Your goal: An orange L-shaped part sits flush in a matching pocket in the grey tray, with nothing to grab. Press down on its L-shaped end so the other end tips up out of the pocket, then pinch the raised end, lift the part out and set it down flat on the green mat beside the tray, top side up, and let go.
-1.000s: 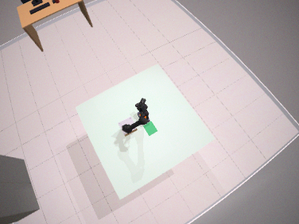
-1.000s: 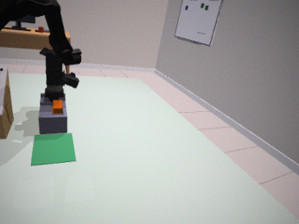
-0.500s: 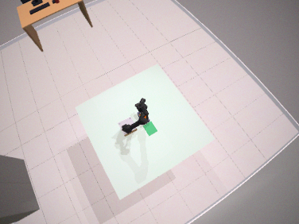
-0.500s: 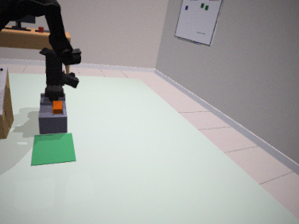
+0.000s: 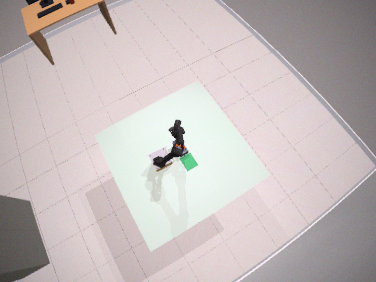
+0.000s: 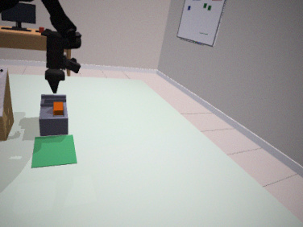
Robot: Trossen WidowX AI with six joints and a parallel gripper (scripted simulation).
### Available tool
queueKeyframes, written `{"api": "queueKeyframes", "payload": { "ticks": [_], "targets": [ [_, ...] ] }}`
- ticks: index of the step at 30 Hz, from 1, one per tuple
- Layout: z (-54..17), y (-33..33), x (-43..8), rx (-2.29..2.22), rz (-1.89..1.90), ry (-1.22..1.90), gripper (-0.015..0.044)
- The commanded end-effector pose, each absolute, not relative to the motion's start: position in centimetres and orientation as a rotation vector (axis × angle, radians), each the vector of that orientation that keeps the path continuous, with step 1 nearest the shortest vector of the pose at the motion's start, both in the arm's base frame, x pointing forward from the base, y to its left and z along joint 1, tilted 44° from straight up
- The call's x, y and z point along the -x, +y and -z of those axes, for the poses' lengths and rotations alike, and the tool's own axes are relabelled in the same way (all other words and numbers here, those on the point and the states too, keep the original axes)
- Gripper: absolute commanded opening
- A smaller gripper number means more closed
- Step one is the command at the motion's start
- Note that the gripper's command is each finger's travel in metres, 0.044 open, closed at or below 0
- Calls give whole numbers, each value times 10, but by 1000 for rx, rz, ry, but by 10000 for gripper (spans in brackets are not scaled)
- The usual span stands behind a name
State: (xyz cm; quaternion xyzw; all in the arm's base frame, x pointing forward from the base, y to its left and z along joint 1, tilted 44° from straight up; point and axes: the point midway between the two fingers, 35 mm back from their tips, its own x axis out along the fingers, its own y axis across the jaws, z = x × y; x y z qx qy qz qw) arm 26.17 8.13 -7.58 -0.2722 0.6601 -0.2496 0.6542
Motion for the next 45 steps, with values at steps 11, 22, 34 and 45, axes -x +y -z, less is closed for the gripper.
{"api": "queueKeyframes", "payload": {
  "ticks": [11,22,34,45],
  "targets": [
    [42,106,-261,604,561,1486,180],
    [44,104,-261,612,561,1488,180],
    [44,104,-261,612,561,1488,180],
    [18,79,-269,8,1052,1147,280]
  ]
}}
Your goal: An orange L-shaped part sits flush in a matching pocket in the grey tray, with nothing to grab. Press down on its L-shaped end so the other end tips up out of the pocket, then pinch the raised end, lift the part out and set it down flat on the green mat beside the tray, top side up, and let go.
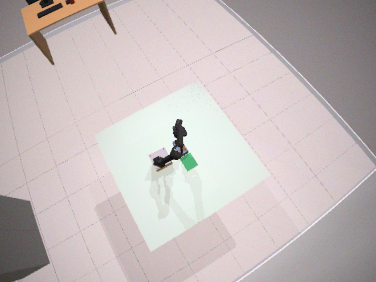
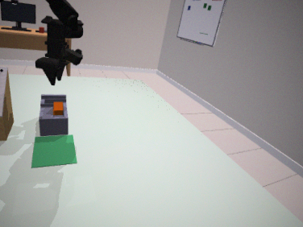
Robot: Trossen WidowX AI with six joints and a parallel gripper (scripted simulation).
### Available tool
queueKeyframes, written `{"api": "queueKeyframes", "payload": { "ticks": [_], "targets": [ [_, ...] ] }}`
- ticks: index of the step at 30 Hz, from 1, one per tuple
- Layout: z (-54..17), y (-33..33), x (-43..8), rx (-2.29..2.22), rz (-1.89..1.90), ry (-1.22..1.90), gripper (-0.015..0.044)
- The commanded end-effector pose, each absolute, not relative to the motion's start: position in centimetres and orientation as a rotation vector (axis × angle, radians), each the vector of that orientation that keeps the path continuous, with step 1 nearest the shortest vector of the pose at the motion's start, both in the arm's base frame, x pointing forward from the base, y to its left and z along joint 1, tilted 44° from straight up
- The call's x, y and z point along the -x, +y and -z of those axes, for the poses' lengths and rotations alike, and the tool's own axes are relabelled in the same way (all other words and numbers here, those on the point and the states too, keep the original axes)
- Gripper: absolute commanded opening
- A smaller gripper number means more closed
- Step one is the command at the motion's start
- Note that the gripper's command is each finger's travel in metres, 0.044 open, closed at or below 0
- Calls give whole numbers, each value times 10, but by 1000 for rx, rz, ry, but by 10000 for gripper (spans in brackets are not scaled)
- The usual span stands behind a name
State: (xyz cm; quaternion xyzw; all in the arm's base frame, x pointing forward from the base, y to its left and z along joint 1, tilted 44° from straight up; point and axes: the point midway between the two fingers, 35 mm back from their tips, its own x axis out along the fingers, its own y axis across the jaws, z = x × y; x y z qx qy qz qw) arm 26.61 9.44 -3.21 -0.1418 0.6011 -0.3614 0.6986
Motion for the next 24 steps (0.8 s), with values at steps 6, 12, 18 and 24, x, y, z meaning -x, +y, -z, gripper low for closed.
{"api": "queueKeyframes", "payload": {
  "ticks": [6,12,18,24],
  "targets": [
    [-4,56,-273,-503,1384,760,280],
    [-9,50,-274,-626,1452,652,280],
    [-9,50,-274,-626,1452,652,280],
    [-9,50,-274,-626,1452,652,280]
  ]
}}
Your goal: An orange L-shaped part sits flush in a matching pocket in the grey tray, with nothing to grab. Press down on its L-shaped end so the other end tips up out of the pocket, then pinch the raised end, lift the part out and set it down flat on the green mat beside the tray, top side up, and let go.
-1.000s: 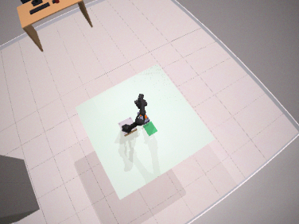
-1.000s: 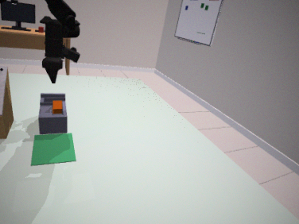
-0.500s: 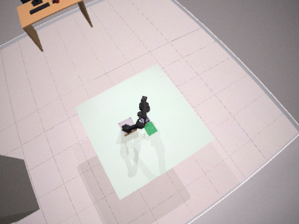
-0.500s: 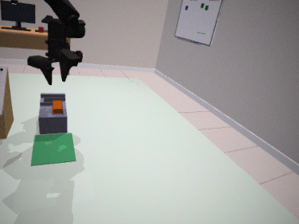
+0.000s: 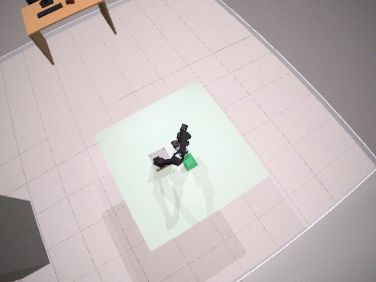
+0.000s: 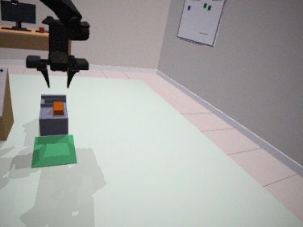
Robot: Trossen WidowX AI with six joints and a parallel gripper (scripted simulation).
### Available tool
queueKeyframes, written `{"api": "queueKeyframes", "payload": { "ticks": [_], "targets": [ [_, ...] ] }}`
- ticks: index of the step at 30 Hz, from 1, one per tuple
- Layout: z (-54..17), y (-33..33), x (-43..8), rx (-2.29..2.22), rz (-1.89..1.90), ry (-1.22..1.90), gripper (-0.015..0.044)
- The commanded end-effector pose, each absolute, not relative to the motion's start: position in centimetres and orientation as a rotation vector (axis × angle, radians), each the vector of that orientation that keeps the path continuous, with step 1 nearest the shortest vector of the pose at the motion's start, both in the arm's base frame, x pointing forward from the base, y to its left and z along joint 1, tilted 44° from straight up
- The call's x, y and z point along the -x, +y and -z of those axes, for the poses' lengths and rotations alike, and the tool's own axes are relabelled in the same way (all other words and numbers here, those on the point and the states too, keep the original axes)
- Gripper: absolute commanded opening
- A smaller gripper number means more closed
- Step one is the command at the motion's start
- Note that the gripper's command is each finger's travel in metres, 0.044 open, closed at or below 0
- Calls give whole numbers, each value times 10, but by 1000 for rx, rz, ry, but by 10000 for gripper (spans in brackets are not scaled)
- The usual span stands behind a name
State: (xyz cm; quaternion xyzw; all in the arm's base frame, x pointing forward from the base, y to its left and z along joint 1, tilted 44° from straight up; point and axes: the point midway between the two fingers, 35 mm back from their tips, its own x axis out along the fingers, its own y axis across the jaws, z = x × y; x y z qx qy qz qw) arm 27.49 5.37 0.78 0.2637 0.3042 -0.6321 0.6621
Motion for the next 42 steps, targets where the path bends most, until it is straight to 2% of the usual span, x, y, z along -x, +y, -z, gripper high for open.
{"api": "queueKeyframes", "payload": {
  "ticks": [1,42],
  "targets": [
    [-8,50,-274,-626,1452,652,280],
    [47,-4,-275,-624,1452,649,280]
  ]
}}
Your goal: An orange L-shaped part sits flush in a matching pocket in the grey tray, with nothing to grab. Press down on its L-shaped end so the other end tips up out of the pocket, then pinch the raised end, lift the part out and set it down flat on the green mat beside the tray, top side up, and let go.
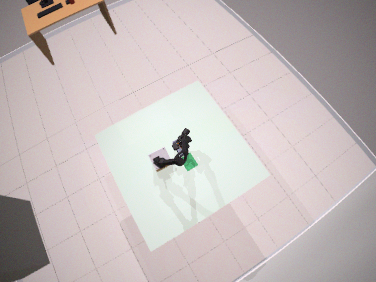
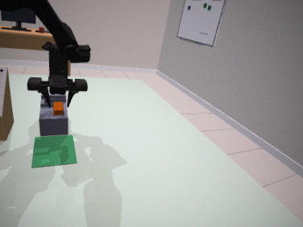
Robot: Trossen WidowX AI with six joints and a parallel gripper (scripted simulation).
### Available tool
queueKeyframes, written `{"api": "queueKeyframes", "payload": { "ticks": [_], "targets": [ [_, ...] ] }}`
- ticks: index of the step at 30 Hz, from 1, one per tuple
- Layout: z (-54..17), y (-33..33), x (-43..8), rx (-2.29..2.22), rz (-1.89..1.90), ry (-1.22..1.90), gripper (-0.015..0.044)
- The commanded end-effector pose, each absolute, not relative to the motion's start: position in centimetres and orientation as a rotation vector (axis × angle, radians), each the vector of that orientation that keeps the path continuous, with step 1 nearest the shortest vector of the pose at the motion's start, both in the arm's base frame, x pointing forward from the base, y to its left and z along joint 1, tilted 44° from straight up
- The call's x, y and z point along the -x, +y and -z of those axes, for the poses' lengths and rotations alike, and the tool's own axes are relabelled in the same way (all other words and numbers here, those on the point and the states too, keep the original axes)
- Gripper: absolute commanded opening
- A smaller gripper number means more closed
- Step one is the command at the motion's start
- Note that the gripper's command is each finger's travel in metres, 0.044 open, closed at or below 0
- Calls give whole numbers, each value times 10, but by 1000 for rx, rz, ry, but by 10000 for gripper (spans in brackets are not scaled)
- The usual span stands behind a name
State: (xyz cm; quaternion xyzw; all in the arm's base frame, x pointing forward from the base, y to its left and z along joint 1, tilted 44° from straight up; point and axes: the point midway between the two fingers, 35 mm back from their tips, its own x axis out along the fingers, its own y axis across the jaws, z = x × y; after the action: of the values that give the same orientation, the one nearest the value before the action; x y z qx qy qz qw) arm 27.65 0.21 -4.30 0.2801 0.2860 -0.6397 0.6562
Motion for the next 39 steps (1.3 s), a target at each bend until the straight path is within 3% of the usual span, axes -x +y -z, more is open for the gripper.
{"api": "queueKeyframes", "payload": {
  "ticks": [1,4,9,19,22,39],
  "targets": [
    [48,-4,-275,-624,1452,649,280],
    [48,-4,-275,-624,1452,649,280],
    [46,-1,-276,-633,1452,648,149],
    [46,-1,-276,-633,1452,648,82],
    [46,-1,-276,-633,1452,648,3],
    [34,10,-275,-628,1452,650,0]
  ]
}}
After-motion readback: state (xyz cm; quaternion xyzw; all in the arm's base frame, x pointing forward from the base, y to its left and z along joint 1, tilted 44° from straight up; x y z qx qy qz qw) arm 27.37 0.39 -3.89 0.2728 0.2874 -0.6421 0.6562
